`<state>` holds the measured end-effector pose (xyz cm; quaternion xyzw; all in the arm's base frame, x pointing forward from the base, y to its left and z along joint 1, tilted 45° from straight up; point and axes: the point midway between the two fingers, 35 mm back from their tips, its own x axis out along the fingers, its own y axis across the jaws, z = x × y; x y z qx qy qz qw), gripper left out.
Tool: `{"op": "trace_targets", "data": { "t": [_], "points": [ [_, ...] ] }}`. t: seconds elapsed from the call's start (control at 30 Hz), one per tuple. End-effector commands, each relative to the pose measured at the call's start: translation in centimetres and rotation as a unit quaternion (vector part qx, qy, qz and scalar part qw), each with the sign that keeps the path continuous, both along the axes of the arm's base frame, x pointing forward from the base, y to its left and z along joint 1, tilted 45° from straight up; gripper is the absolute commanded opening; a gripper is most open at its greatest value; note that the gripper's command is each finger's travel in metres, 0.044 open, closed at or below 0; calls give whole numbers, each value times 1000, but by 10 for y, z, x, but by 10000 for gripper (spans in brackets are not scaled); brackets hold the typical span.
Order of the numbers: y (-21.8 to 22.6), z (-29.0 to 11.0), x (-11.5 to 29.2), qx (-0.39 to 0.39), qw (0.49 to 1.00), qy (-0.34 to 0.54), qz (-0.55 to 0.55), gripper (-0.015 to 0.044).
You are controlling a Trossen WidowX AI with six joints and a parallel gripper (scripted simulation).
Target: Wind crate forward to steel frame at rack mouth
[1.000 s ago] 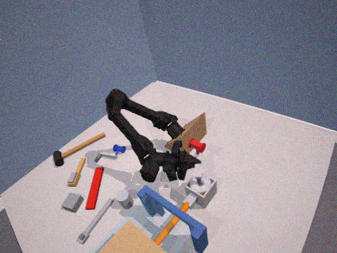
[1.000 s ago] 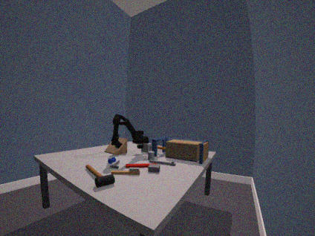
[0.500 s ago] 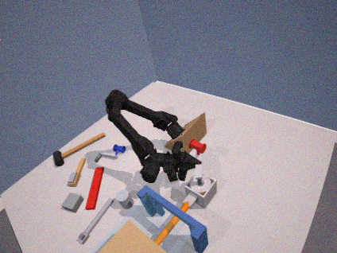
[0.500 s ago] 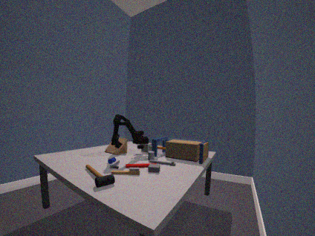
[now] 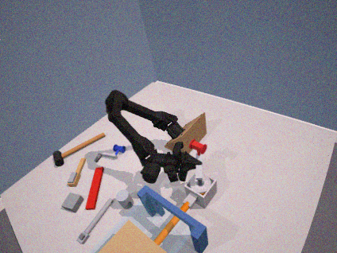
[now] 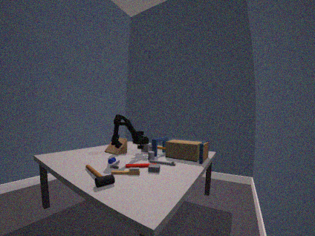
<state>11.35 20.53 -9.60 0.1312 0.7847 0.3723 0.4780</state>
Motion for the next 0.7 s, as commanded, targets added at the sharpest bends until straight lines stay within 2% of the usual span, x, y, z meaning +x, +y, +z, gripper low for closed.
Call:
{"op": "trace_targets", "data": {
  "t": [0.0, 0.67],
  "points": [
    [0, 0, -1, 1, 1000, 2, -1, 0],
    [-3, -4, 0, 1, 1000, 1, -1, 0]
  ]
}}
